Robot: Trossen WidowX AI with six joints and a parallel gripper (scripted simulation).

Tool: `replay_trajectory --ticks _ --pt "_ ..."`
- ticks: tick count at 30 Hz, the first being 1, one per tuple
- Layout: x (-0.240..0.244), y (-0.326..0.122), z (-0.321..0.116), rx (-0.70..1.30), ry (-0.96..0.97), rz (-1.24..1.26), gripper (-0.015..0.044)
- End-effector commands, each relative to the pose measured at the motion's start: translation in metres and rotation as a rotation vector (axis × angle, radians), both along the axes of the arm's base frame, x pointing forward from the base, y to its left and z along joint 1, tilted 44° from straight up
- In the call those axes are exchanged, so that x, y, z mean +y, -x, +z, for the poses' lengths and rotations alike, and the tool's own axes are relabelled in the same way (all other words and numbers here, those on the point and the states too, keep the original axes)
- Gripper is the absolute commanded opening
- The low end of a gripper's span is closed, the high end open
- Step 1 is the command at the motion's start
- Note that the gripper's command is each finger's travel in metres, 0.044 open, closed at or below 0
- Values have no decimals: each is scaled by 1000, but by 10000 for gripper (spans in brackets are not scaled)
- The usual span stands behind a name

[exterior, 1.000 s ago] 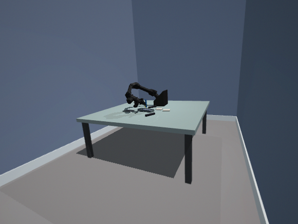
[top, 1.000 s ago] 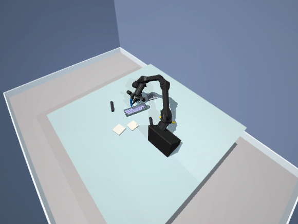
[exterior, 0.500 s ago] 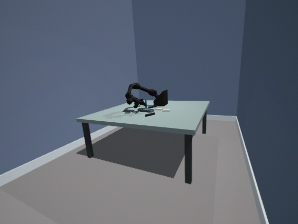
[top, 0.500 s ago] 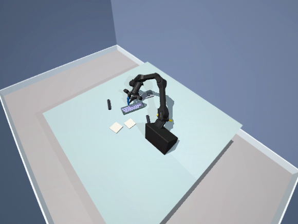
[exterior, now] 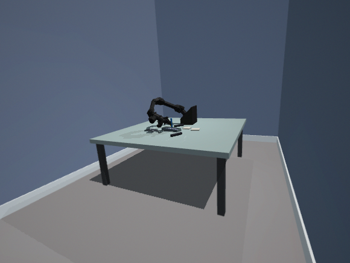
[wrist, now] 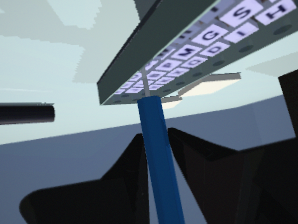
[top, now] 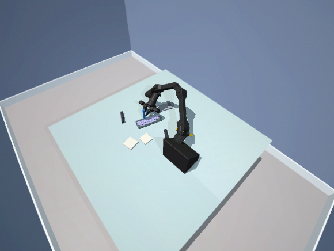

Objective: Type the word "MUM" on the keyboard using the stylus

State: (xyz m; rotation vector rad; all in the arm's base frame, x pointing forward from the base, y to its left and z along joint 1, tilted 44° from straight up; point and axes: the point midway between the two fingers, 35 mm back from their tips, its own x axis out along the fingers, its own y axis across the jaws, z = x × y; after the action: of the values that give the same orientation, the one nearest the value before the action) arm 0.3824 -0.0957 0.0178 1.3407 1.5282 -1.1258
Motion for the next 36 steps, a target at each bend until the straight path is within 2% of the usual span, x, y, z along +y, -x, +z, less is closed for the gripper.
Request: replay_trajectory --ticks 1,12,20,25,36 --pt "-2 0 -2 -2 4 5 81" --pt "-1 0 -1 -3 4 5 81" --pt "25 0 26 -3 2 5 81" --pt "24 -1 24 -6 6 14 84" --pt "24 -1 24 -6 6 14 11"
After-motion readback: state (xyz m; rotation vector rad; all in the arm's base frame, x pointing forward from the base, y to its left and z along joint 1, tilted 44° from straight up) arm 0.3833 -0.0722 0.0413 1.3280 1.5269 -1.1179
